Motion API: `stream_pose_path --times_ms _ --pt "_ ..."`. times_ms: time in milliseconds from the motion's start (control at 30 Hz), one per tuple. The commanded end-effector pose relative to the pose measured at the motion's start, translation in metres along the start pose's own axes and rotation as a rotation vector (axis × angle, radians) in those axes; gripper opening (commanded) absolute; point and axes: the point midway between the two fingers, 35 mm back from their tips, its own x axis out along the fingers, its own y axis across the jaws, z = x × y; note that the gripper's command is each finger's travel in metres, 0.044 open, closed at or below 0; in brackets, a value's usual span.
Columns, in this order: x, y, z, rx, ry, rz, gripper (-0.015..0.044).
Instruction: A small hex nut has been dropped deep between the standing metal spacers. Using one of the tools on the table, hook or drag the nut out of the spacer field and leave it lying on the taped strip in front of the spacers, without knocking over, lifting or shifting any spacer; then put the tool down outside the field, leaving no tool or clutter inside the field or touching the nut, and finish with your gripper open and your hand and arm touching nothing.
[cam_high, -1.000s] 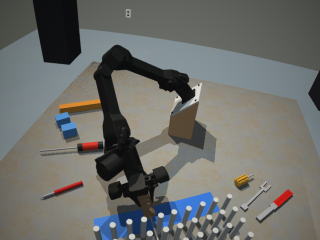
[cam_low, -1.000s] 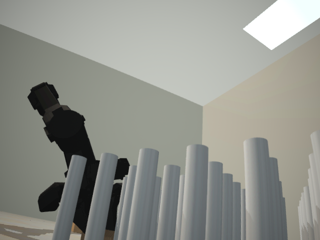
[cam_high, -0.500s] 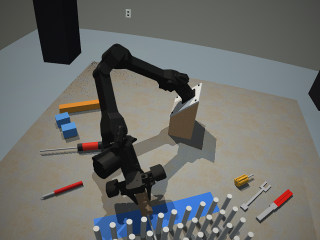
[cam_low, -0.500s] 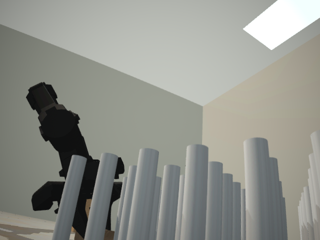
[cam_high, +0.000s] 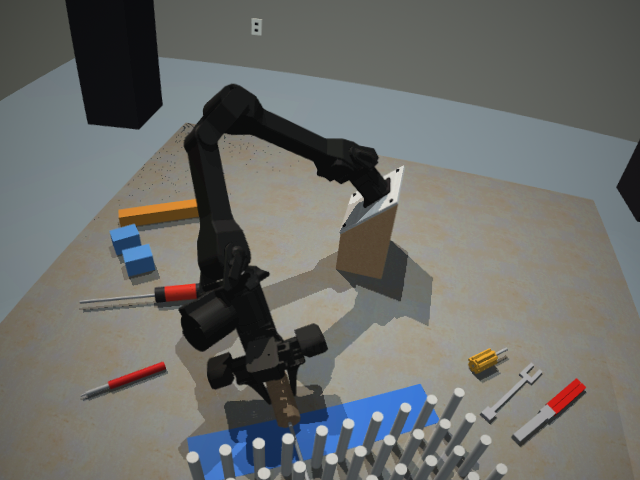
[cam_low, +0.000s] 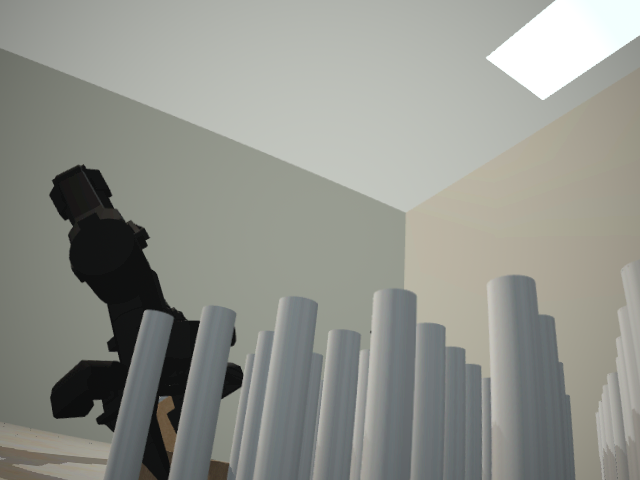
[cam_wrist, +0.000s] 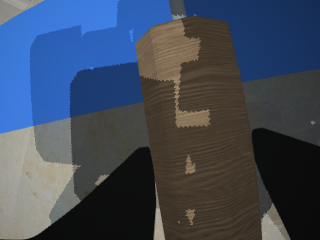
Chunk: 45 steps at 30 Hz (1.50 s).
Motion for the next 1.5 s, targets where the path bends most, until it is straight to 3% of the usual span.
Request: stream_pose_path --times_ms 0,1467 --pt "-0.003 -0.001 -0.004 -0.003 0.003 -0.001 0.0000" --pt "-0.019 -0.001 -0.034 -0.005 0.012 -0.004 0.0000"
